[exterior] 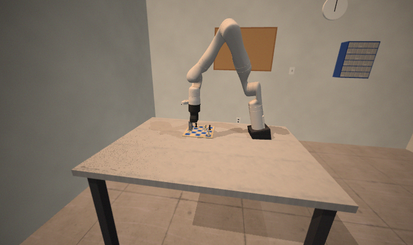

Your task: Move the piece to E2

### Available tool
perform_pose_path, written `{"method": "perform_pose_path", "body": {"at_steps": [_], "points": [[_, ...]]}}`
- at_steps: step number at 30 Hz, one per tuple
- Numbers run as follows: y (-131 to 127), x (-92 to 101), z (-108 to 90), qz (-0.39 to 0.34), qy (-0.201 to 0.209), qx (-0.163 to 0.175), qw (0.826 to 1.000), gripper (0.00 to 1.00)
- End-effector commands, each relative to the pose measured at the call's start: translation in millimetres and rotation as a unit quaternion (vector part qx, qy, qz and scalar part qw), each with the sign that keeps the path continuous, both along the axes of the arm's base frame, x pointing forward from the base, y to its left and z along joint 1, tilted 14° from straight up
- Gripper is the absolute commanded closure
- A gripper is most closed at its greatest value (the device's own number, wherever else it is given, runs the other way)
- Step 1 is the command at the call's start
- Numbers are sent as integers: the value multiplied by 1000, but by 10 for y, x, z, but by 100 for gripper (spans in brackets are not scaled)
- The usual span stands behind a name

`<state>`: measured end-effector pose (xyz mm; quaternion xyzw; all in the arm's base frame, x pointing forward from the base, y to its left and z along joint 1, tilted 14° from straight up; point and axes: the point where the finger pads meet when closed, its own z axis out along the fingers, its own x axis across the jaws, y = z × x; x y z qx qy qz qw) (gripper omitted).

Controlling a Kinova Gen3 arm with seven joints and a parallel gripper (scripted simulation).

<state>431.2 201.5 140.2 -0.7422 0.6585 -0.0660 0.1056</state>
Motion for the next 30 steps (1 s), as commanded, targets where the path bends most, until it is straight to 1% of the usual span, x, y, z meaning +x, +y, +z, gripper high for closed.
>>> {"method": "perform_pose_path", "body": {"at_steps": [1,8,14,21,30], "points": [[-100,31,-76,-9,3,-6,1000,100],[-82,109,-399,-9,3,-6,1000,100],[-72,152,-576,-9,3,-6,1000,100],[-69,163,-622,-9,3,-6,1000,100],[-69,164,-623,-9,3,-6,1000,100]]}}
